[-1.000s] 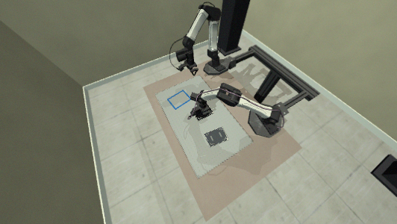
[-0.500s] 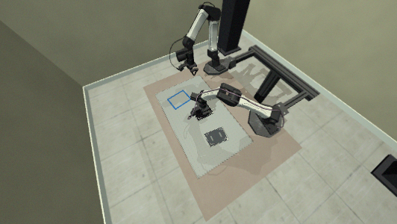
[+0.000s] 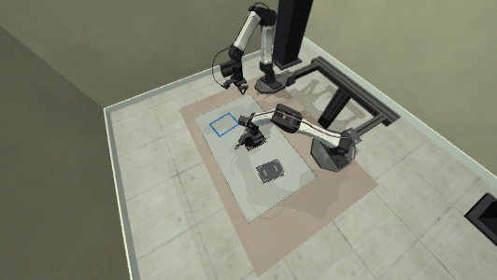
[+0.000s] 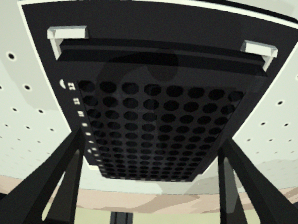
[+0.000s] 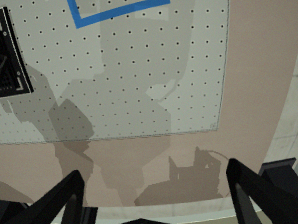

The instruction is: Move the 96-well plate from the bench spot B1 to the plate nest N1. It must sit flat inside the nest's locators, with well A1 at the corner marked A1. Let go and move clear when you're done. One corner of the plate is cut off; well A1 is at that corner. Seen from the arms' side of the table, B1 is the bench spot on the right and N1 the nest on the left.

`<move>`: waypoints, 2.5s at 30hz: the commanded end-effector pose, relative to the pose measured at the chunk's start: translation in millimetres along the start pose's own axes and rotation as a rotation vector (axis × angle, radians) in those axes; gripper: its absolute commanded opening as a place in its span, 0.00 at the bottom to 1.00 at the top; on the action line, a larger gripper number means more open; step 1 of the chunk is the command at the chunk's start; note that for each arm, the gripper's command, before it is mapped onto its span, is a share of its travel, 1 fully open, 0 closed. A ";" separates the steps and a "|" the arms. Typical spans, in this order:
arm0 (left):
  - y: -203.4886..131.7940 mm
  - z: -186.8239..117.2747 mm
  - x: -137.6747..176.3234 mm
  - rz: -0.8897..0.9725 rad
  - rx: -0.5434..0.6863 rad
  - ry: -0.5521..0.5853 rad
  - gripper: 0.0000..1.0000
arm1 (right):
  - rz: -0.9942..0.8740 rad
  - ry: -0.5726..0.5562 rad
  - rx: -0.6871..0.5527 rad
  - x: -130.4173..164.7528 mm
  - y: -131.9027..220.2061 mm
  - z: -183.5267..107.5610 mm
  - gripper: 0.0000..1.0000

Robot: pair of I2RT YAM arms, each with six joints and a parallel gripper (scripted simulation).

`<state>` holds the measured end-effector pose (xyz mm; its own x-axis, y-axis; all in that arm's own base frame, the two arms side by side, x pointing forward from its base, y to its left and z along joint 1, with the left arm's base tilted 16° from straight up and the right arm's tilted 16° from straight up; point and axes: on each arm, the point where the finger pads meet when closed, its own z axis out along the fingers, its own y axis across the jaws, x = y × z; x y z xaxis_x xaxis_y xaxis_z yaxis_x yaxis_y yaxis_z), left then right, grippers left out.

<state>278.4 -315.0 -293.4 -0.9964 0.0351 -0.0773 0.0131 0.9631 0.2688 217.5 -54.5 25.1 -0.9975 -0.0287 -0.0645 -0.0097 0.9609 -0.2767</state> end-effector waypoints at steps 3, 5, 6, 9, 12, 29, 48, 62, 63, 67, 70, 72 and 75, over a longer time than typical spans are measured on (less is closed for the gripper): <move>8.7 14.7 0.9 -0.003 -0.020 0.010 1.00 | 0.006 -0.040 -0.011 -12.0 -1.2 -9.3 1.00; 8.6 14.7 0.8 -0.003 -0.020 0.009 1.00 | 0.006 -0.040 -0.011 -12.0 -1.2 -9.3 1.00; 8.5 14.6 0.7 -0.003 -0.020 0.009 1.00 | 0.006 -0.040 -0.011 -12.0 -1.2 -9.3 1.00; 8.4 14.4 0.5 -0.003 -0.020 0.009 1.00 | 0.006 -0.040 -0.011 -12.0 -1.2 -9.3 1.00; 7.4 13.6 -0.7 -0.004 -0.018 0.007 1.00 | 0.006 -0.040 -0.011 -12.0 -1.2 -9.3 1.00; 3.7 11.4 0.2 0.000 -0.014 0.004 1.00 | 0.006 -0.040 -0.011 -12.0 -1.2 -9.3 1.00; 3.0 10.9 2.9 0.004 -0.018 0.007 1.00 | 0.006 -0.040 -0.011 -12.0 -1.2 -9.3 1.00; 3.7 10.7 3.5 0.006 -0.023 0.007 0.00 | 0.006 -0.040 -0.011 -12.0 -1.2 -9.3 1.00; 3.7 10.7 3.5 0.006 -0.023 0.007 0.00 | 0.006 -0.040 -0.011 -12.0 -1.2 -9.3 1.00; 3.7 10.7 3.5 0.006 -0.023 0.007 0.00 | 0.006 -0.040 -0.011 -12.0 -1.2 -9.3 1.00; 3.7 10.7 3.5 0.006 -0.023 0.007 0.00 | 0.006 -0.040 -0.011 -12.0 -1.2 -9.3 1.00; 3.7 10.7 3.5 0.006 -0.023 0.007 0.00 | 0.006 -0.040 -0.011 -12.0 -1.2 -9.3 1.00; 3.7 10.7 3.5 0.006 -0.023 0.007 0.00 | 0.006 -0.040 -0.011 -12.0 -1.2 -9.3 1.00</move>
<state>279.2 -314.7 -293.5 -0.9965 0.0331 -0.0773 0.0112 0.9634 0.2677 217.5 -54.5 25.1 -0.9975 -0.0287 -0.0645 -0.0097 0.9609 -0.2767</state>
